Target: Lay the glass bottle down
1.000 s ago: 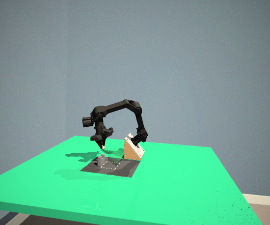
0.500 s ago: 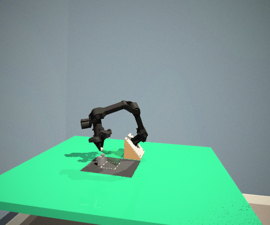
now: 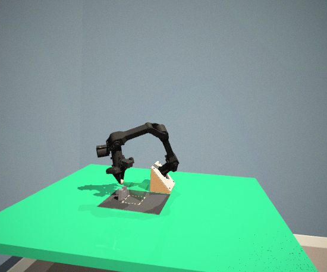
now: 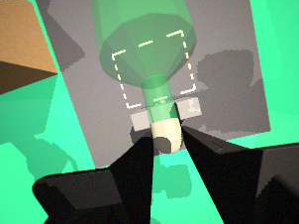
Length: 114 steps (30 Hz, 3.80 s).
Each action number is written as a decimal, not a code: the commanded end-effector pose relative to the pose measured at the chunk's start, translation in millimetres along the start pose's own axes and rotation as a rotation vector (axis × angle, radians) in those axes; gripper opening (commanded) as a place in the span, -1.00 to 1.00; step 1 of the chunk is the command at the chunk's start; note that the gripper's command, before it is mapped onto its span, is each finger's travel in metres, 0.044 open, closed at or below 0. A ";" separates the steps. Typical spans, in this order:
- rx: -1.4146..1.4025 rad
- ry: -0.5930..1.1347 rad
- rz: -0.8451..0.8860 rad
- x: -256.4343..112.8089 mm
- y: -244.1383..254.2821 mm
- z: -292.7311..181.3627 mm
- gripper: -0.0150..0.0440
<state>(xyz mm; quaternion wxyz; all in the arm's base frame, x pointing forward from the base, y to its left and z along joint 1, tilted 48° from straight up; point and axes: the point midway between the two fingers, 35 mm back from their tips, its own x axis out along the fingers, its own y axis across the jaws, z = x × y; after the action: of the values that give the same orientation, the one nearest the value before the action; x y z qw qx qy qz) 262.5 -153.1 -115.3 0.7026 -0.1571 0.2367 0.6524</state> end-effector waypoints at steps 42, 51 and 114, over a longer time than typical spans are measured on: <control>-0.009 0.001 0.018 21.9 -5.7 -18.6 -0.11; -0.013 0.002 0.023 23.7 -6.0 -19.1 -0.11; -0.050 0.034 0.025 30.7 -6.7 -22.7 -0.11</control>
<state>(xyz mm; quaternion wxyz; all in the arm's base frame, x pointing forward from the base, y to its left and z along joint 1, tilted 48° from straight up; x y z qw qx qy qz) 267.3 -139.8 -151.7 0.6857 -0.1836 0.2346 0.6641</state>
